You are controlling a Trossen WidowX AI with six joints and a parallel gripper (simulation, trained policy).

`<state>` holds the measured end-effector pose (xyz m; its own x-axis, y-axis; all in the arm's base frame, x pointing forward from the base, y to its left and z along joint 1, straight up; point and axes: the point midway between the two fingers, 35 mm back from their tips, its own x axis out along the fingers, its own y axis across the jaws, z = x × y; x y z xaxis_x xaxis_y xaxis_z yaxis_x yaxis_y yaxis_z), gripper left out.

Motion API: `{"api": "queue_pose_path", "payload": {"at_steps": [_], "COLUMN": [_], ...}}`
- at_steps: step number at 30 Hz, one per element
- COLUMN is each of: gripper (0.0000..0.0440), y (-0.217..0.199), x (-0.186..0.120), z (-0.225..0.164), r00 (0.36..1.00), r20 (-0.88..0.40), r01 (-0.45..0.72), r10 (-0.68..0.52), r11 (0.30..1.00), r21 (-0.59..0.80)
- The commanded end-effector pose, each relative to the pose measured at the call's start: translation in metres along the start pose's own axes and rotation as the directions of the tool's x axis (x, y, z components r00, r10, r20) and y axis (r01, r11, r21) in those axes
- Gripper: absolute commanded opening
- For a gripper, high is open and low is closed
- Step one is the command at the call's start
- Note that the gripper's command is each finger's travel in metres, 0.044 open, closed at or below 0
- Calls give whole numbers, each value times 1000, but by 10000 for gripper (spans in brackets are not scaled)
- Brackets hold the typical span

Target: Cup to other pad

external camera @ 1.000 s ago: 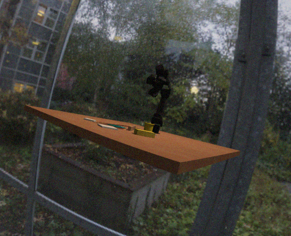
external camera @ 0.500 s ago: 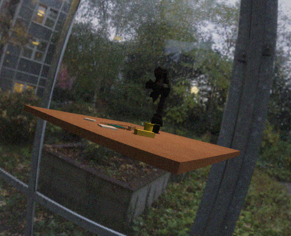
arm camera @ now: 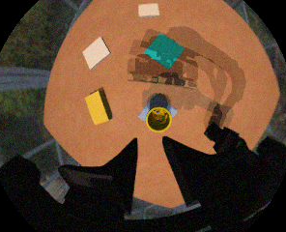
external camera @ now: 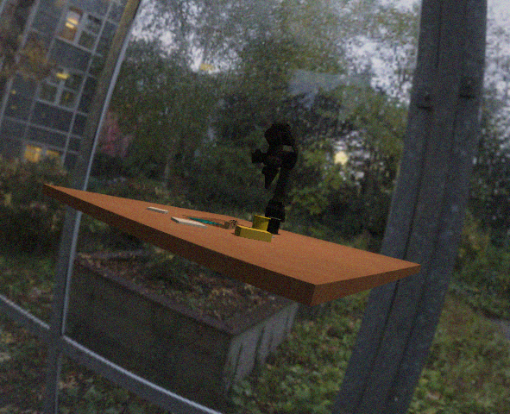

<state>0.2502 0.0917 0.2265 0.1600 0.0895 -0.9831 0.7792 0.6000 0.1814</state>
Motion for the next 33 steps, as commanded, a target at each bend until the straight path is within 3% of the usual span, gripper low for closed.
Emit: {"api": "queue_pose_path", "payload": {"at_steps": [1, 14, 33], "gripper": [156, 167, 199], "y": [-8, -28, -47], "x": [9, 35, 76], "z": [1, 2, -1], "r00": [998, 973, 932], "r20": [-9, -28, -34], "r01": [65, 231, 361], "r10": [-65, -229, -360], "r11": [998, 971, 925], "r21": [19, 68, 116]}}
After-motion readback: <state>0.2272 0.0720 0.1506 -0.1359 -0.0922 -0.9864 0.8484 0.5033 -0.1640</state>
